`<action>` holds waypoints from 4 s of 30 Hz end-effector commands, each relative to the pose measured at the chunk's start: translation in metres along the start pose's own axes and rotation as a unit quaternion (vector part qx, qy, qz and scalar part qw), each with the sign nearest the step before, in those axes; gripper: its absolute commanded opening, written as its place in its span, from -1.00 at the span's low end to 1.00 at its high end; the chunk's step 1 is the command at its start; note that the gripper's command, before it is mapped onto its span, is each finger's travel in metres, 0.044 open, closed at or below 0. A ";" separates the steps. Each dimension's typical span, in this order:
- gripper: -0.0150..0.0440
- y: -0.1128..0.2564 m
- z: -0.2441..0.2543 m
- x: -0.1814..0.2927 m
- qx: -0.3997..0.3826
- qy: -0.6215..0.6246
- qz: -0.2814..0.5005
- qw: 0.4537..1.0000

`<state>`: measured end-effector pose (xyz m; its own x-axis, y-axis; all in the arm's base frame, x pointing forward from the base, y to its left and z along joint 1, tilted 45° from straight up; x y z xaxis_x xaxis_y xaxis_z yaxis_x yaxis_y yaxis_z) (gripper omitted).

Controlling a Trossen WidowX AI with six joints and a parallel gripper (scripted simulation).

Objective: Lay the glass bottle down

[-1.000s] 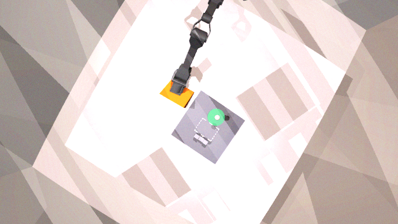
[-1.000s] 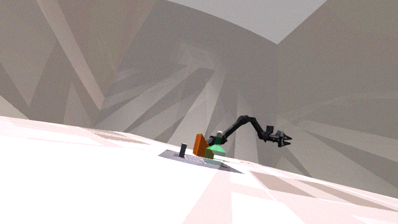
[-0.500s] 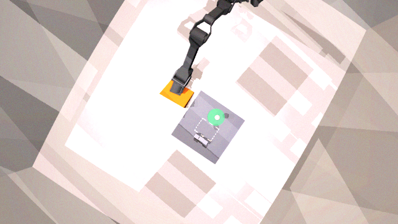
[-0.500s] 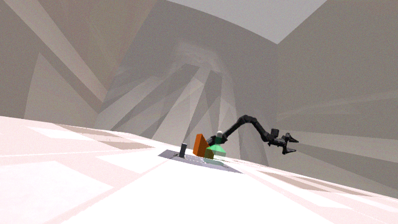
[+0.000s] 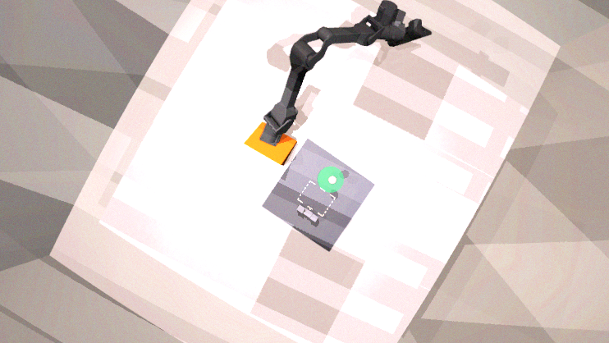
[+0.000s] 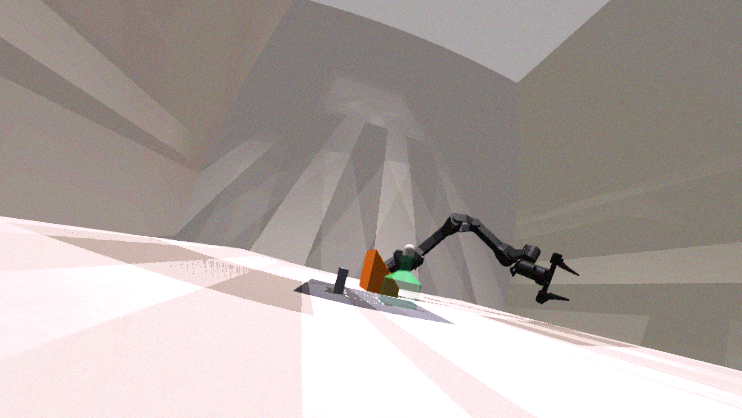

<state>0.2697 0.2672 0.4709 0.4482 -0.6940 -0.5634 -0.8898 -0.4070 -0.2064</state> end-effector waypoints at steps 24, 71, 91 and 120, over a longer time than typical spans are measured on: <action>1.00 0.044 0.016 0.345 -0.387 0.218 0.230 0.866; 1.00 0.255 0.027 0.477 -0.600 -0.177 0.123 0.771; 1.00 0.274 0.033 0.502 -0.600 -0.176 0.123 0.770; -0.10 0.276 0.033 0.504 -0.600 -0.176 0.123 0.770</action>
<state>0.2473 -0.1746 0.1034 0.0335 -0.7172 -0.6961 -0.1296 -0.6937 0.7085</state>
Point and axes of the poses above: the point midway between the two fingers, 35 mm back from their tips, its own y axis back along the fingers, its own z axis across the jaws, x = y × z, the point moved 6 cm from there along y, back along the fingers, and after that the axes turned 13 degrees about y, right-handed, at the moved point
